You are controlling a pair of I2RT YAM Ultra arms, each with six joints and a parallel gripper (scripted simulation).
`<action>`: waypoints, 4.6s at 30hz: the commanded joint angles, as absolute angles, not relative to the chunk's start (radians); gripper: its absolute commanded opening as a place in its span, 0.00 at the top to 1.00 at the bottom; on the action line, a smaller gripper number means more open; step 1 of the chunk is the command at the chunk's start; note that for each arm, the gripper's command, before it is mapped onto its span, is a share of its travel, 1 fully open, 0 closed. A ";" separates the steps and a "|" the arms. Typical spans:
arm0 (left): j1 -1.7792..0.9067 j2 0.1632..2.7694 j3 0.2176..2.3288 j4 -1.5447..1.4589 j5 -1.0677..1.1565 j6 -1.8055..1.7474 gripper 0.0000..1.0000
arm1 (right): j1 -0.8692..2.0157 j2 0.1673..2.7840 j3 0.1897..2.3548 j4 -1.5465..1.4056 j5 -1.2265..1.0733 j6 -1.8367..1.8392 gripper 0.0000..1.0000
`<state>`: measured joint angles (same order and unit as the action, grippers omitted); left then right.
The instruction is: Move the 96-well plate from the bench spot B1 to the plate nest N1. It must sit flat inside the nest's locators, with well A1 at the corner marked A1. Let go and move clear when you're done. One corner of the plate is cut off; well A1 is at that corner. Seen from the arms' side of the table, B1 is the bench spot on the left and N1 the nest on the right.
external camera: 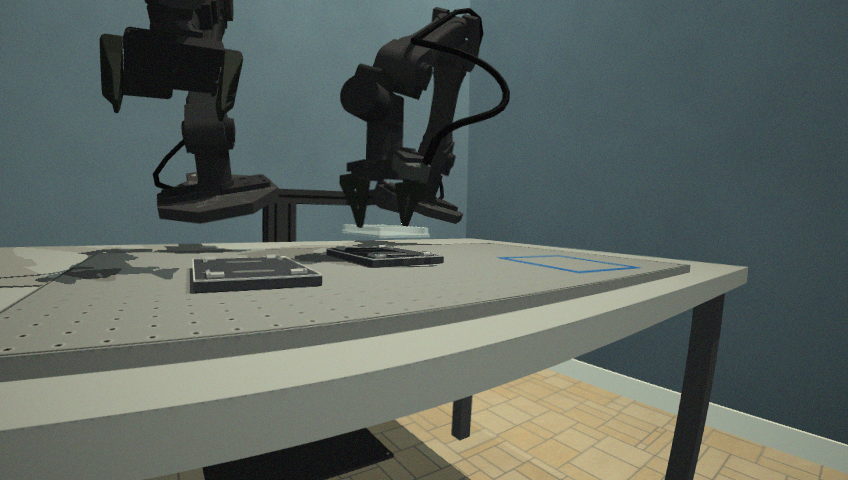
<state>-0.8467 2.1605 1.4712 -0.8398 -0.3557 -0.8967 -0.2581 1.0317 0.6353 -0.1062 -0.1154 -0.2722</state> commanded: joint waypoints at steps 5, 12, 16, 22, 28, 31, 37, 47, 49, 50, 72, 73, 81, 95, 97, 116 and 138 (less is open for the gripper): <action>-0.852 2.173 1.448 -0.797 -0.354 -0.896 0.24 | -0.262 1.014 0.657 -0.111 -0.120 -0.275 0.00; -0.850 2.182 1.437 -0.776 -0.352 -0.887 0.24 | -0.262 1.014 0.657 -0.111 -0.120 -0.275 0.00; -0.849 2.187 1.432 -0.773 -0.352 -0.887 0.24 | -0.262 1.014 0.657 -0.111 -0.120 -0.275 0.00; -0.844 2.192 1.448 -0.777 -0.353 -0.884 0.24 | -0.262 1.014 0.657 -0.111 -0.120 -0.275 0.00; -0.843 2.199 1.428 -0.747 -0.353 -0.876 0.24 | -0.262 1.014 0.657 -0.111 -0.120 -0.275 0.00; -0.834 2.210 1.417 -0.725 -0.351 -0.869 0.24 | -0.262 1.014 0.657 -0.111 -0.120 -0.275 0.00; -0.820 2.242 1.409 -0.708 -0.365 -0.858 0.24 | -0.262 1.014 0.657 -0.111 -0.120 -0.275 0.00; -0.846 2.243 1.505 -0.818 -0.370 -0.879 0.24 | -0.262 1.014 0.657 -0.111 -0.120 -0.275 0.00; -0.848 2.245 1.514 -0.828 -0.370 -0.884 0.24 | -0.262 1.014 0.657 -0.111 -0.120 -0.275 0.00; -0.848 2.246 1.515 -0.829 -0.370 -0.884 0.24 | -0.262 1.014 0.657 -0.111 -0.120 -0.275 0.00; -0.856 2.230 1.527 -0.861 -0.370 -0.898 0.24 | -0.262 1.014 0.657 -0.111 -0.120 -0.275 0.00; -0.856 2.230 1.527 -0.861 -0.370 -0.898 0.24 | -0.262 1.014 0.657 -0.111 -0.120 -0.275 0.00; -0.856 2.230 1.527 -0.862 -0.370 -0.897 0.24 | -0.262 1.014 0.657 -0.111 -0.120 -0.275 0.00; -0.848 2.184 1.471 -0.803 -0.350 -0.900 0.24 | -0.262 1.014 0.657 -0.111 -0.120 -0.275 0.00; -0.847 2.178 1.464 -0.816 -0.354 -0.898 0.24 | -0.262 1.014 0.657 -0.111 -0.120 -0.275 0.00; -0.828 2.224 1.410 -0.698 -0.354 -0.862 0.24 | -0.262 1.014 0.657 -0.111 -0.120 -0.275 0.00; -0.823 2.238 1.529 -0.843 -0.332 -0.884 0.24 | -0.262 1.014 0.657 -0.111 -0.120 -0.275 0.00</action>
<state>-0.8219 2.2238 1.5059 -0.8131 -0.3363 -0.8745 -0.2581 1.0317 0.6353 -0.1062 -0.1154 -0.2722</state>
